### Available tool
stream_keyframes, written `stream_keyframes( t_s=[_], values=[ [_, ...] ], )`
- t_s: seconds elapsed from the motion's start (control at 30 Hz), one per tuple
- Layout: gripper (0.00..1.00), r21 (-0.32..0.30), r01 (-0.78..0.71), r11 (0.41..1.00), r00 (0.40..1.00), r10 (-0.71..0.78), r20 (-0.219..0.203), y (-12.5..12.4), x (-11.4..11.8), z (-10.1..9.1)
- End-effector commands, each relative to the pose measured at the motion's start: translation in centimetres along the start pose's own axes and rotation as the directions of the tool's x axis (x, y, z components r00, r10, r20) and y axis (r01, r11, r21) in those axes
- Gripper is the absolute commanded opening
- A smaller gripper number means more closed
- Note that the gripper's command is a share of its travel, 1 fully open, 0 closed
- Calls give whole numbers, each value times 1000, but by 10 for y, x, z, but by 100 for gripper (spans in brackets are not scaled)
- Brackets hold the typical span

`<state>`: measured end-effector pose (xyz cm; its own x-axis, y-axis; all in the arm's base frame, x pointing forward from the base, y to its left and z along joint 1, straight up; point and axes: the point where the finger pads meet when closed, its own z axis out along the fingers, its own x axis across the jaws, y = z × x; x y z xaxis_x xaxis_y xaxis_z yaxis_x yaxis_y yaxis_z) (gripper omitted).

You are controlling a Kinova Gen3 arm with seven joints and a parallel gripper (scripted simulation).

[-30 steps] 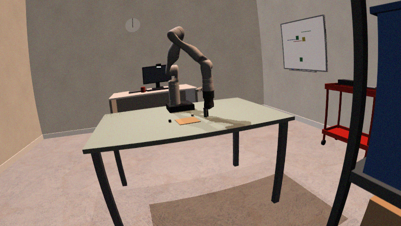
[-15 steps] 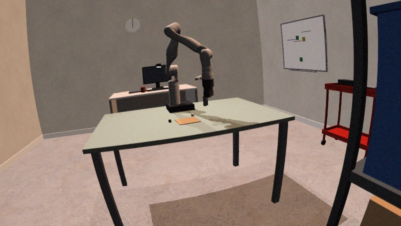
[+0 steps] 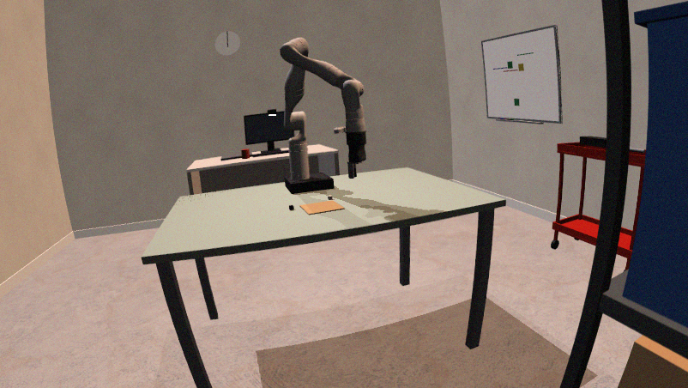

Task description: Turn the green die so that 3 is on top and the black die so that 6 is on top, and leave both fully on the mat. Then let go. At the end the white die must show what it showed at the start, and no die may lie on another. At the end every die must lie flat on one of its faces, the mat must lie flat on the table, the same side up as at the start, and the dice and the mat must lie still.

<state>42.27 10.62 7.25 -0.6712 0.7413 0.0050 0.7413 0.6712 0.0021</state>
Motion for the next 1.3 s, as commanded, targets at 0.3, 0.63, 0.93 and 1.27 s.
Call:
stream_keyframes(
  t_s=[0.3, 0.63, 0.93, 1.27],
  values=[
    [34, -2, 31, 1000, 1000, -31, 0, 5, 0, 7],
    [34, -18, 31, 999, 1000, -31, 1, 5, 0, 7],
    [34, -61, 30, 998, 1000, -30, 1, 4, 0, 7],
    [34, -175, 30, 984, 1000, -30, 2, 3, -1, 8]
  ],
)
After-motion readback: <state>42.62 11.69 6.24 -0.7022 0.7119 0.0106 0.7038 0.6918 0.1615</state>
